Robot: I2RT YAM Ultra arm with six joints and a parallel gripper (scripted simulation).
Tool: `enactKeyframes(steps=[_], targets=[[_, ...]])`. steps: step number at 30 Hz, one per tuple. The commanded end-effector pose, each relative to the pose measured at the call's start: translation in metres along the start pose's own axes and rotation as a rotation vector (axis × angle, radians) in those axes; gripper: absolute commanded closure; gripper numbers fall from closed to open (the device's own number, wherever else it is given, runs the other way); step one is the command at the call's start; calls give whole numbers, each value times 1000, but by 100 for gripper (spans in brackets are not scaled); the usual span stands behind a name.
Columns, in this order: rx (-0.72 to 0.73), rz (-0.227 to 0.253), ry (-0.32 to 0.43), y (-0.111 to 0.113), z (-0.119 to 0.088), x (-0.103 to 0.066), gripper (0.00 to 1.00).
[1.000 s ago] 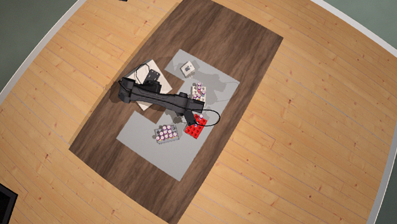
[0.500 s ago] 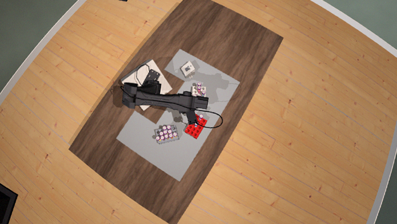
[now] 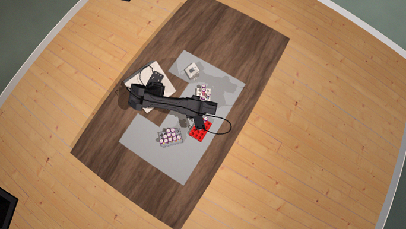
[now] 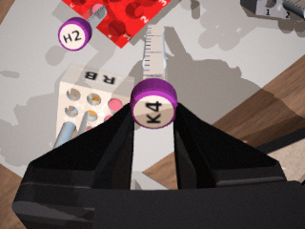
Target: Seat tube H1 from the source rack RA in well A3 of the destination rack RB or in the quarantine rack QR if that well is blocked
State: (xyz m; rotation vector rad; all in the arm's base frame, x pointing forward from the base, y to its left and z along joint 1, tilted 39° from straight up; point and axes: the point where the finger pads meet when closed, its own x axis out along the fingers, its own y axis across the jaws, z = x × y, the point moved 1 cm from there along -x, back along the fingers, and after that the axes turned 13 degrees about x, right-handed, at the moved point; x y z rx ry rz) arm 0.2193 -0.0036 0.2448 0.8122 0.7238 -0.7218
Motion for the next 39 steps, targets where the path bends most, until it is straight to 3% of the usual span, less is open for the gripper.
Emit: enactKeyframes(steps=[1, 12, 39], targets=[[7, 33, -7, 14, 9, -6, 100], [1, 22, -7, 24, 17, -6, 100], [0, 22, -7, 20, 14, -6, 100]])
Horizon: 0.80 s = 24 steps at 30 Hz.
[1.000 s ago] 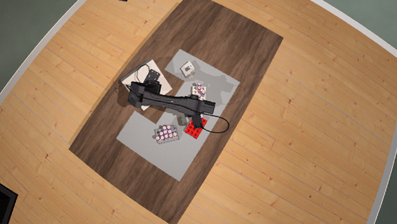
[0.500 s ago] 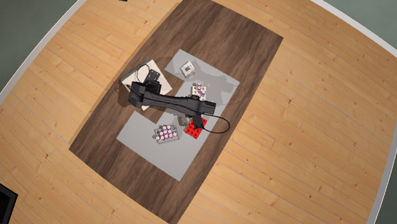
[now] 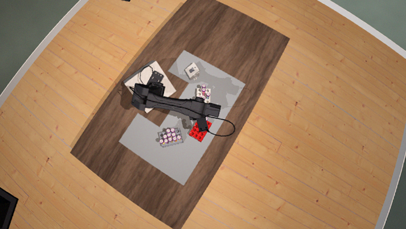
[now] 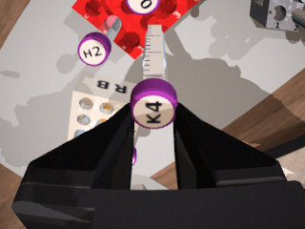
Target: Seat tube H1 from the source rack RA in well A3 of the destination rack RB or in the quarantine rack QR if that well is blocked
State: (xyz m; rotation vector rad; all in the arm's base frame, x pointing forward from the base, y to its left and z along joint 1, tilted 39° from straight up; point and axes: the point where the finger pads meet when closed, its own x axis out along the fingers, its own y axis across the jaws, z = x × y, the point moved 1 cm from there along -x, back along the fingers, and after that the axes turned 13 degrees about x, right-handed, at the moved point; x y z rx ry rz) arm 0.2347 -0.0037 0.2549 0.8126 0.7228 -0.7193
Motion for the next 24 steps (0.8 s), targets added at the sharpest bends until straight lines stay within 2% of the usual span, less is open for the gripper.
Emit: enactKeyframes(steps=[1, 4, 5, 10, 13, 24], targets=[[-12, 10, -10, 7, 6, -7, 100], [-17, 16, -11, 9, 5, -7, 100], [-4, 41, -17, 11, 7, -11, 100], [-1, 21, -11, 14, 3, -7, 100], [11, 45, -18, 12, 6, -14, 100], [24, 65, -27, 14, 9, -14, 100]])
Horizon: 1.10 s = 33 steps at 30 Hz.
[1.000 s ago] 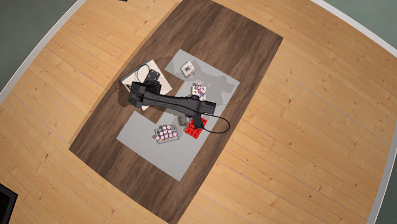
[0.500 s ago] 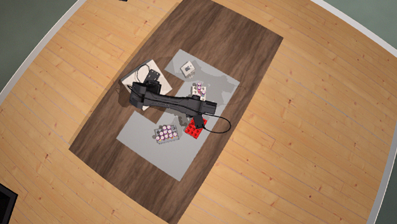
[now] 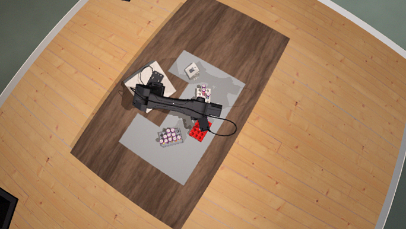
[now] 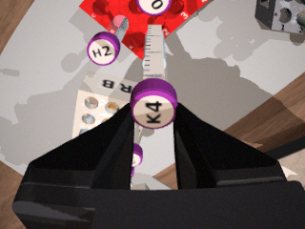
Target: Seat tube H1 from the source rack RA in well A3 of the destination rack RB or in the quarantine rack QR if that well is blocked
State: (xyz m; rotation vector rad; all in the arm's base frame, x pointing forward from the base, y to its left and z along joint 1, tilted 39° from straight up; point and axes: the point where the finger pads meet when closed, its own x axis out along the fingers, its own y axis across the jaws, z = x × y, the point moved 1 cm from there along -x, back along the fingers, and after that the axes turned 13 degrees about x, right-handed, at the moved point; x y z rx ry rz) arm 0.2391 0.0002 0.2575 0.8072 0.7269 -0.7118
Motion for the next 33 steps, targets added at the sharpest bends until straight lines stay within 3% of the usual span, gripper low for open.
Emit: enactKeyframes(steps=[1, 4, 7, 17, 20, 24, 33], targets=[[28, 51, -28, 5, 8, -10, 100], [15, 20, -24, -2, 4, -1, 100], [26, 43, -32, 3, 10, -7, 100], [12, 21, -17, -3, 3, 3, 100], [23, 47, -23, 3, 7, -3, 100], [10, 26, -14, -2, 2, 4, 100], [3, 27, -11, -2, 0, 7, 100]])
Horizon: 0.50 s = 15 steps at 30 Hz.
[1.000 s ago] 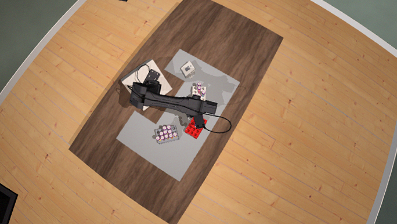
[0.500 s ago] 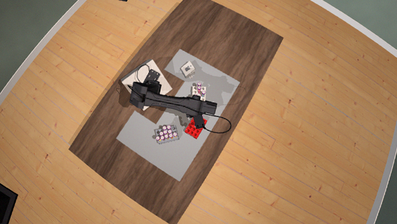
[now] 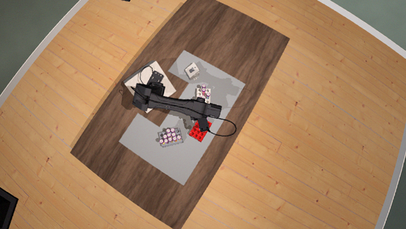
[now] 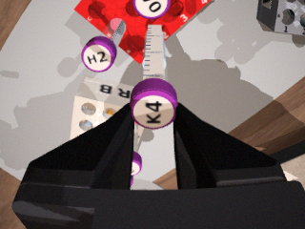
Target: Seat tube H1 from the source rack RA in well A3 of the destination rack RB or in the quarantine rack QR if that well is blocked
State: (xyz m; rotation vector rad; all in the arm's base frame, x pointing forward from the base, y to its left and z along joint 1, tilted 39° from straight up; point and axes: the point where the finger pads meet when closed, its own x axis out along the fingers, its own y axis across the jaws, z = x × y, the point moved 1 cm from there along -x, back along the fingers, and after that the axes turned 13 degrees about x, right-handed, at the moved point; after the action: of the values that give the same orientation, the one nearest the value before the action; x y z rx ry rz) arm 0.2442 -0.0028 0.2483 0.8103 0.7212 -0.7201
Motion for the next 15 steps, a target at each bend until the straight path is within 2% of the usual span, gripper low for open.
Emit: enactKeyframes(steps=[1, 3, 6, 9, 15], targets=[[1, 39, -8, 1, 2, -6, 100], [13, 51, -17, 4, 7, -9, 100], [7, 26, -11, -2, 3, -2, 100], [12, 47, -14, 3, 6, -6, 100], [7, 29, -11, -2, 3, 0, 100]])
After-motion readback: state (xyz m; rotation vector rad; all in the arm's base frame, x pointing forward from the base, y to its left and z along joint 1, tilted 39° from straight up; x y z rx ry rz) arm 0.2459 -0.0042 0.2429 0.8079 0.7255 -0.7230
